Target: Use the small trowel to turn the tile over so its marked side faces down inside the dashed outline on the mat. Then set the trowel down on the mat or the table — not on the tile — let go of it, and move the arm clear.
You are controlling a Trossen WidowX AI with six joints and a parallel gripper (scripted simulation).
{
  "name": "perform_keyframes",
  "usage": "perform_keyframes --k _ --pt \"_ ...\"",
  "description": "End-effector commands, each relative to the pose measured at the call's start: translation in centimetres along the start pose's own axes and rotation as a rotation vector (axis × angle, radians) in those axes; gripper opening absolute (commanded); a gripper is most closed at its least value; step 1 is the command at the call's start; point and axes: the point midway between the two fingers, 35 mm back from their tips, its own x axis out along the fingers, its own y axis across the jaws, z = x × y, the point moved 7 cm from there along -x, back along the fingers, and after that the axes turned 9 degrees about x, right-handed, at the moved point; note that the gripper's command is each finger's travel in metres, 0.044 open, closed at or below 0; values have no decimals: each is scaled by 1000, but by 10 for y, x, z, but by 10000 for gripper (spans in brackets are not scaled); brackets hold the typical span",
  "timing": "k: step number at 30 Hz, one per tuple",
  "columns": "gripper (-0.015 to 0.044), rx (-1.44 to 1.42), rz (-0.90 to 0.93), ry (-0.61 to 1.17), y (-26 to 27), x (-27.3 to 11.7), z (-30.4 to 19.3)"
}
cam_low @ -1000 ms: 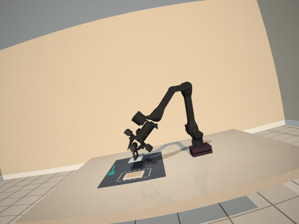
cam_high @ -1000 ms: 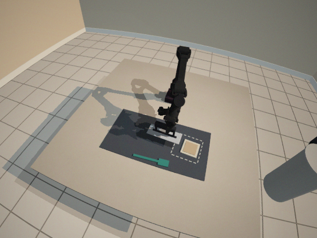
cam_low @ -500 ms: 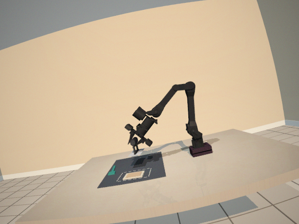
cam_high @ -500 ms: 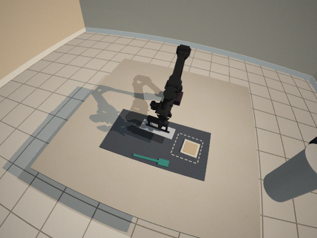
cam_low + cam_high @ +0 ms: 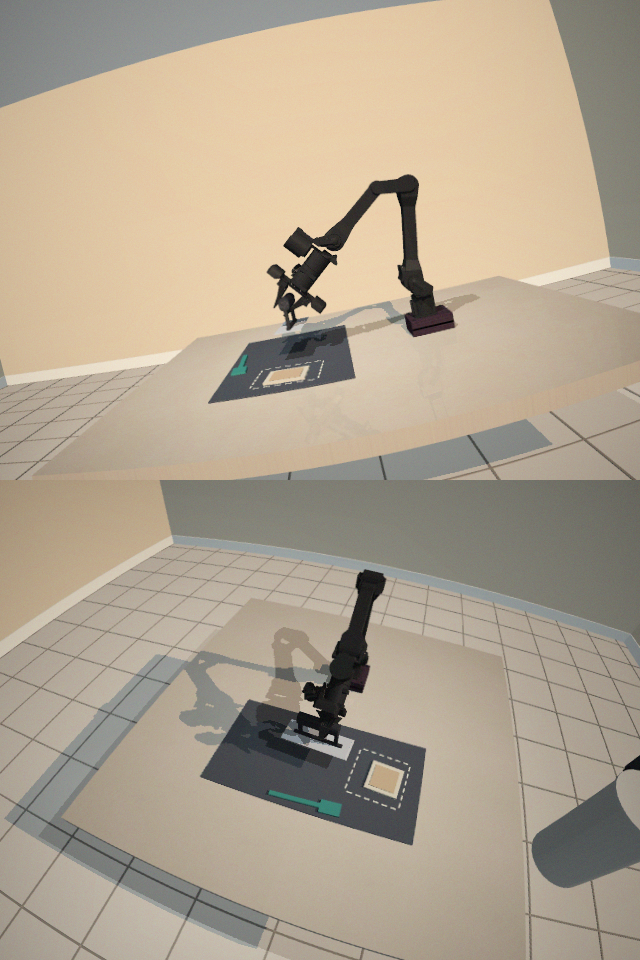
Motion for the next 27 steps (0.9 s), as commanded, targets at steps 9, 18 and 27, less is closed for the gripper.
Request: perform_keyframes --k 9,18,27 --pt "0 -4 13 6 4 -1 -1" --pt "0 -4 13 6 4 -1 -1" --pt "0 0 -1 0 0 0 0"
